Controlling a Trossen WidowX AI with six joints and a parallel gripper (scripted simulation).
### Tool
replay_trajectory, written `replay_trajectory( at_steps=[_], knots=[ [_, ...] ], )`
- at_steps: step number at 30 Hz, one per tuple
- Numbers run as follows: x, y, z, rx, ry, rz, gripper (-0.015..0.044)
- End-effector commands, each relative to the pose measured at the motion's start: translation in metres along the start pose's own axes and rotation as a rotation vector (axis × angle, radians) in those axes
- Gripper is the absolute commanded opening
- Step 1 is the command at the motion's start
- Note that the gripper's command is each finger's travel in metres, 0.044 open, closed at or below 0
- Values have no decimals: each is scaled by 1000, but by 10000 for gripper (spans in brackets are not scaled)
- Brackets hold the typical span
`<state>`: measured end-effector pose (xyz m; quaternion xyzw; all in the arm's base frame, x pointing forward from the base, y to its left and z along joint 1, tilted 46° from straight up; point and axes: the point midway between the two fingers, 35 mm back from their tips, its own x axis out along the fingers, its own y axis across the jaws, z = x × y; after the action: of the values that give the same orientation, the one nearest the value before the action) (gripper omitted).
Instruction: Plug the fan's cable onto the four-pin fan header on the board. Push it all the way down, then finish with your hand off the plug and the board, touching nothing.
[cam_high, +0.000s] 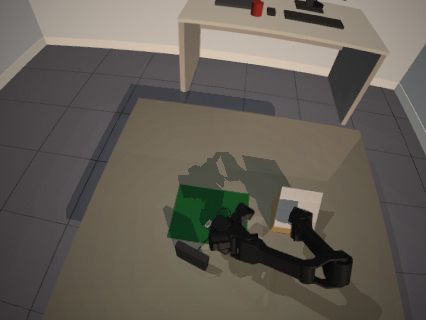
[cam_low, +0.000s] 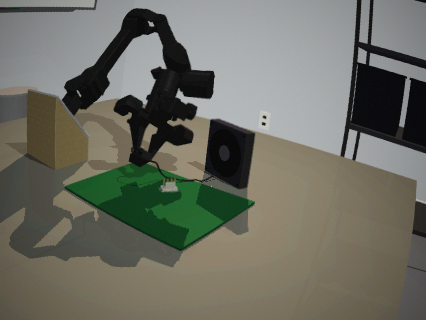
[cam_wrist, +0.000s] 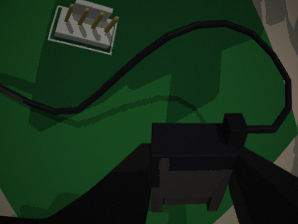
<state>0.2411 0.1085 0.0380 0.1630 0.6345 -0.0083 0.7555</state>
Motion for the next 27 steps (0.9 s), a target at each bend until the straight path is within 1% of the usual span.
replay_trajectory(
  at_steps=[1, 14, 27],
  knots=[
    [2, -1, -2, 10, -50, -21, 0],
    [1, 3, -1, 45, -241, -38, 0],
    [-5, 8, 0, 104, -434, -6, 0]
  ],
)
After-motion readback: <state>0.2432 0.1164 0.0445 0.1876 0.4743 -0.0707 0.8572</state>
